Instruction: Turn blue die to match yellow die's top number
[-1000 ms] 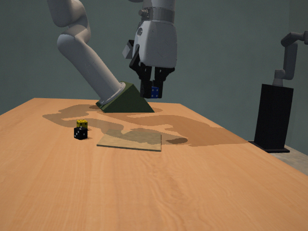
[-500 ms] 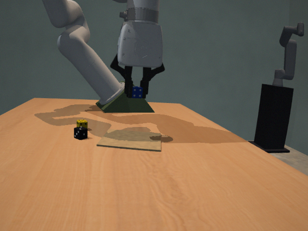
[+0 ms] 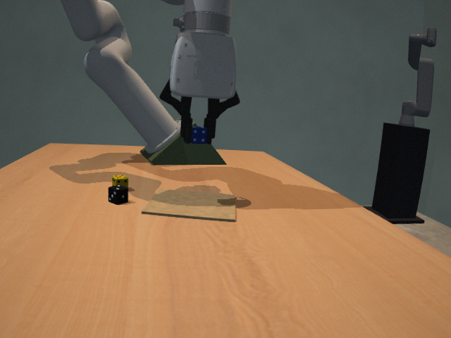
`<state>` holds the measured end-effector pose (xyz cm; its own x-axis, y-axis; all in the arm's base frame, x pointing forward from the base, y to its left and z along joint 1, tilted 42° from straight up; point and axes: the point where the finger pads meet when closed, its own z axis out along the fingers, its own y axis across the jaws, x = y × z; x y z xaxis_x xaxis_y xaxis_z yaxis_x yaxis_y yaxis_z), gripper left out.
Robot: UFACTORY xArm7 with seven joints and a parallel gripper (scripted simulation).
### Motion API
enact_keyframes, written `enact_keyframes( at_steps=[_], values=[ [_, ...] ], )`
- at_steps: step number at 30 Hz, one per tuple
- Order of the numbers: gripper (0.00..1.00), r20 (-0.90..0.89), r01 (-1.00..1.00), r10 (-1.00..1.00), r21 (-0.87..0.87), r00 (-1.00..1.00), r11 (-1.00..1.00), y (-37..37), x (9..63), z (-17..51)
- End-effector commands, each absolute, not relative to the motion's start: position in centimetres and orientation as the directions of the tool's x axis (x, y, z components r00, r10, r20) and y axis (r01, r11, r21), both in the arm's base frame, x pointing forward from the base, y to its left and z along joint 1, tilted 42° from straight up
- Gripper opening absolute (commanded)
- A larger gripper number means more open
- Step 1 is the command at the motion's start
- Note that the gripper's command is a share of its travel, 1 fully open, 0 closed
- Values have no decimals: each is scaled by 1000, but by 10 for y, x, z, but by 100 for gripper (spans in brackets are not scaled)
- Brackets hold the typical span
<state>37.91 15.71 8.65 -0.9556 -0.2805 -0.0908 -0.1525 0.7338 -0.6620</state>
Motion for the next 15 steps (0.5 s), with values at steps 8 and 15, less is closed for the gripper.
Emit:
enact_keyframes(
  at_steps=[8, 15],
  values=[
    [21, -95, -151, -283, -662, -954, 734, 146, 384, 73],
    [21, -95, -151, -283, -662, -954, 734, 126, 392, 49]
  ],
)
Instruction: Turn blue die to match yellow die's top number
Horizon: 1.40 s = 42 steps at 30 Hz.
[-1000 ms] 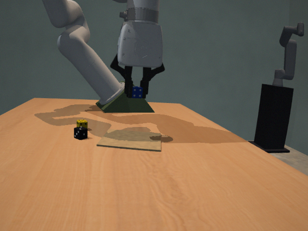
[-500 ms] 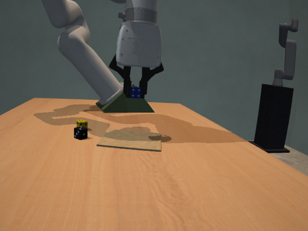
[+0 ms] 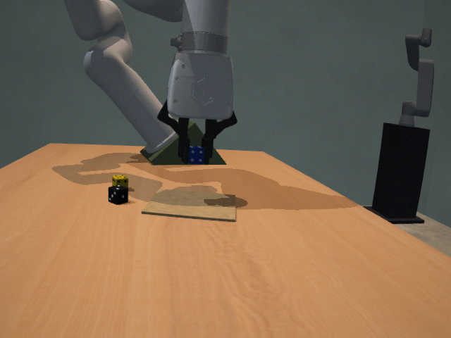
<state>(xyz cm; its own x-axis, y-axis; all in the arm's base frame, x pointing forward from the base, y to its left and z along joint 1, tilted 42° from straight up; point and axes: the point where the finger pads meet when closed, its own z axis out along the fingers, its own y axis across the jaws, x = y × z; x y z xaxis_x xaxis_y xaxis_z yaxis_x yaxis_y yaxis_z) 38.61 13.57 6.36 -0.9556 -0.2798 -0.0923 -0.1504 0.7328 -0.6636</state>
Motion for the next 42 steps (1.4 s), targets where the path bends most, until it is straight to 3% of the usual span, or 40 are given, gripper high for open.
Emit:
enact_keyframes(
  at_steps=[1, 42],
  values=[
    [21, -95, -151, -283, -662, -954, 734, 123, 394, 45],
    [21, -95, -151, -283, -662, -954, 734, 99, 403, 18]
  ],
)
